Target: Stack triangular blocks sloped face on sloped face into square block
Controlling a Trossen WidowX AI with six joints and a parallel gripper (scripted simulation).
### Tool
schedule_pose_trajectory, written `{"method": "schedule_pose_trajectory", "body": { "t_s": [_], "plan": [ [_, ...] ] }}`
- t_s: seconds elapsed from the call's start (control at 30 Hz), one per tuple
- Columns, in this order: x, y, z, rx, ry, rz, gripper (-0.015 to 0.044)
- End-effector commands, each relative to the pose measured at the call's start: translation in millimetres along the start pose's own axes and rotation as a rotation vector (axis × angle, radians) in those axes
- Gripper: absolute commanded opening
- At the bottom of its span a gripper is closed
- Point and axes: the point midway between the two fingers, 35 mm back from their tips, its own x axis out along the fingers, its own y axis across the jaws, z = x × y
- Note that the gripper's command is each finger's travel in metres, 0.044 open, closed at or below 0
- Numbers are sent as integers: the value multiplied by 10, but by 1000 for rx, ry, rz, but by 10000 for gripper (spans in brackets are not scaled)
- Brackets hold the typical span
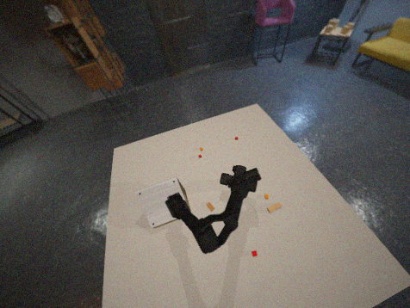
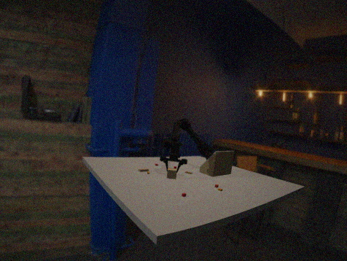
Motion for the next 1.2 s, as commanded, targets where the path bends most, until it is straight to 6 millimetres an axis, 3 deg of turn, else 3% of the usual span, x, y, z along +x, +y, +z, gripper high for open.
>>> {"method": "schedule_pose_trajectory", "body": {
  "t_s": [0.0, 0.37, 0.93, 1.17],
  "plan": [
    [7, 6, 10, -5, -5, 2, 0],
    [6, 7, 8, -5, -4, 2, 0],
    [6, 1, -1, 0, 0, 0, 440],
    [-23, -3, 4, 0, 0, 1, 440]
  ]
}}
